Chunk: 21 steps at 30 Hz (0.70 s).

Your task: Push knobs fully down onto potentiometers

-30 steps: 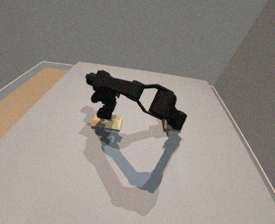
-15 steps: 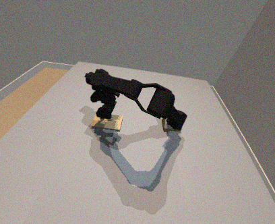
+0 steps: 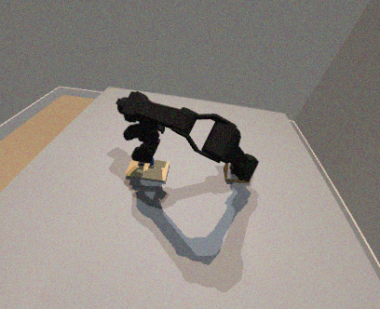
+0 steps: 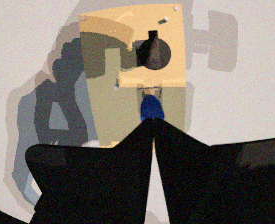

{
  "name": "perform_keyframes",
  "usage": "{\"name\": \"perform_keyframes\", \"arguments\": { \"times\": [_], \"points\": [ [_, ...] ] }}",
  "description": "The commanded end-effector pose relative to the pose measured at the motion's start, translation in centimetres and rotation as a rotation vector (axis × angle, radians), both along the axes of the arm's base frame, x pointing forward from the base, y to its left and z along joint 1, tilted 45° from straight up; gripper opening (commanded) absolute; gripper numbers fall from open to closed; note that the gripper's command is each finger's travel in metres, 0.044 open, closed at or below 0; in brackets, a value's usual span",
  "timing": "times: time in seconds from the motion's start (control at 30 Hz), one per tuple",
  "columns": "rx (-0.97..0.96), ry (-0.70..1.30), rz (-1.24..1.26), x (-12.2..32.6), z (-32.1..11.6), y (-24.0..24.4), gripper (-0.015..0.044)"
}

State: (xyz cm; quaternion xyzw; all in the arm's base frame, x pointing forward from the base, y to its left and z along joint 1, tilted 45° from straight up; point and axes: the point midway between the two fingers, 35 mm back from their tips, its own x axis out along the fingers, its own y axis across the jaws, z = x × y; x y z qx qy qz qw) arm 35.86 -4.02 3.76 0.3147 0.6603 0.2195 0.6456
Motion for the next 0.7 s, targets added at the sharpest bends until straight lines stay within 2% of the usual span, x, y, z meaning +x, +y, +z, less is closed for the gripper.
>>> {"name": "perform_keyframes", "arguments": {
  "times": [0.0,0.2,0.47,0.67],
  "points": [
    [0.000,0.001,0.001,0.0,-0.1,0.1,0.0053],
    [0.000,0.001,0.001,0.0,-0.1,0.1,0.0210],
    [-0.029,-0.043,0.007,0.8,0.3,-1.2,0.0000],
    [-0.014,-0.018,0.005,3.4,1.8,-2.6,0.0000]
  ]
}}
